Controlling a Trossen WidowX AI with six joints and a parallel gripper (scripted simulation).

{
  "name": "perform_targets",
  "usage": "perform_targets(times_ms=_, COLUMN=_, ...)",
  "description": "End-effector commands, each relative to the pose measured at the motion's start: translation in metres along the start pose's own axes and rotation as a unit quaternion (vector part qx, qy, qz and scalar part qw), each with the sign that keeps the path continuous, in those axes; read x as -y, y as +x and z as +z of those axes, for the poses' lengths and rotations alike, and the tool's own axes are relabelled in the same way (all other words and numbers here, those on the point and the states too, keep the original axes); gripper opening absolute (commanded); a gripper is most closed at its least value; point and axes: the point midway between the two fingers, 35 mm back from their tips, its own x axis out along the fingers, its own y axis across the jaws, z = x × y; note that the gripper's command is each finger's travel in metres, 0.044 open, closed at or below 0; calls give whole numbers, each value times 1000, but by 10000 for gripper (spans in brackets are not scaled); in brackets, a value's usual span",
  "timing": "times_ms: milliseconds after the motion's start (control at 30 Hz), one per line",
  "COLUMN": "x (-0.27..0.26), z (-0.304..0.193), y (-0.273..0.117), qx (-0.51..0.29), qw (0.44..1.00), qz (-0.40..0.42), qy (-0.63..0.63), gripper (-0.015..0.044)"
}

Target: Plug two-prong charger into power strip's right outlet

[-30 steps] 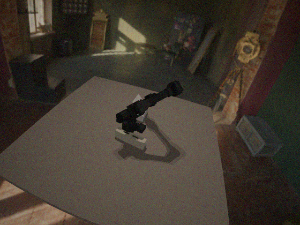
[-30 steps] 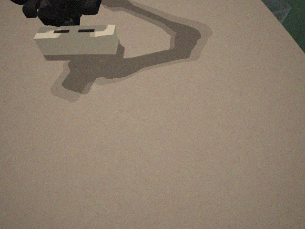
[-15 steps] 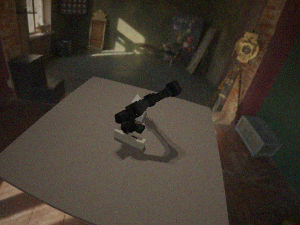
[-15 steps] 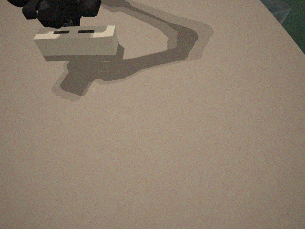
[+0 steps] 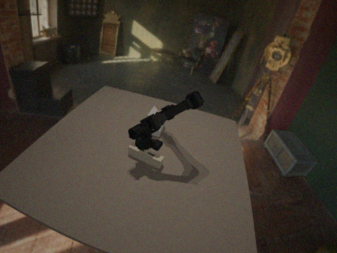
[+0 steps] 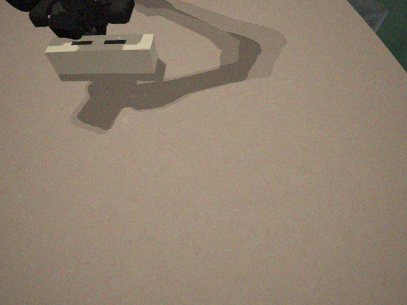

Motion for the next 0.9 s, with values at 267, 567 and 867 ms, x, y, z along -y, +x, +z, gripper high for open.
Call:
perform_targets(times_ms=267, x=-1, z=14, y=-4, qx=14, qw=1000, qz=-3, qy=-10, gripper=0)
perform_targets(times_ms=567, x=-1, z=13, y=-5, qx=14, qw=1000, qz=-3, qy=-10, gripper=0)
perform_targets(times_ms=867, x=-1, z=12, y=-5, qx=14, qw=1000, qz=-3, qy=-10, gripper=0)
